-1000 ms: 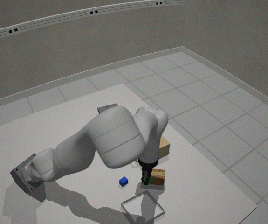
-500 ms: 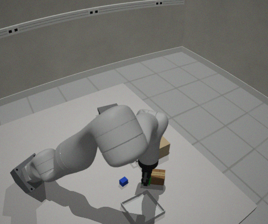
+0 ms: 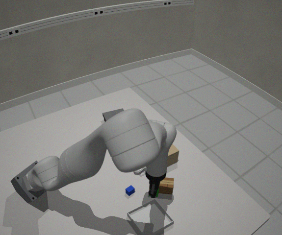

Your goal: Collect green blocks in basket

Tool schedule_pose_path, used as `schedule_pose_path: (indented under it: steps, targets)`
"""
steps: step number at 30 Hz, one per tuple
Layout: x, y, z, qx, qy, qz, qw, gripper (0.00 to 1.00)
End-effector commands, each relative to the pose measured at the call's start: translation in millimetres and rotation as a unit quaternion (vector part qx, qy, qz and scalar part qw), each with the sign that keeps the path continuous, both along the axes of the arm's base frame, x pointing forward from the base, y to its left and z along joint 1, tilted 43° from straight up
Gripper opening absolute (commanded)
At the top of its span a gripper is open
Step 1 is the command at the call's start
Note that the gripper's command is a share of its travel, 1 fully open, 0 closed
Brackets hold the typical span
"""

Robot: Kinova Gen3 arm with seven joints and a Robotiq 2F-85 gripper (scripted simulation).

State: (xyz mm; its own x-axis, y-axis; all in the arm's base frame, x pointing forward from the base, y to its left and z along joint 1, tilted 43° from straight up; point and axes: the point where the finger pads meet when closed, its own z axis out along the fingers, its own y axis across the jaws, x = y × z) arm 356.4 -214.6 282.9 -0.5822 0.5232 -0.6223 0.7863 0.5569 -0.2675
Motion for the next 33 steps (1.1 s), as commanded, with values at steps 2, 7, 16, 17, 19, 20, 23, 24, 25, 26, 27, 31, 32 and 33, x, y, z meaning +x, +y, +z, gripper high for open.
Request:
schedule_pose_path:
  steps: [2,7,16,17,19,20,23,24,25,26,27,31,32,33]
  targets:
    - [0.5,-7.1,-6.5,-0.002,0.001,-0.002,1.0,0.1]
    - [2.2,-12.6,-12.8,-0.002,0.001,-0.003,1.0,0.1]
    - [6.5,-26.1,-28.4,-0.002,0.001,-0.003,1.0,0.1]
    - [7.0,-27.6,-30.3,-0.002,0.001,-0.003,1.0,0.1]
    - [7.5,-29.2,-32.1,-0.002,0.002,-0.003,1.0,0.1]
    - [7.5,-29.2,-32.1,-0.002,0.002,-0.003,1.0,0.1]
    - [9.0,-34.0,-37.7,-0.001,0.0,-0.004,1.0,0.1]
    - [9.5,-35.6,-39.5,-0.001,0.0,-0.004,1.0,0.1]
    - [10.1,-37.2,-41.4,-0.002,0.002,-0.002,1.0,0.1]
    - [10.6,-38.8,-43.2,-0.002,0.002,-0.002,1.0,0.1]
    - [11.1,-40.4,-45.1,-0.001,0.001,-0.003,1.0,0.1]
    - [13.0,-46.7,-52.6,-0.001,0.001,-0.003,1.0,0.1]
    - [13.5,-48.2,-54.4,-0.001,0.001,-0.003,1.0,0.1]
    - [14.0,-49.8,-56.3,-0.001,0.001,-0.003,1.0,0.1]
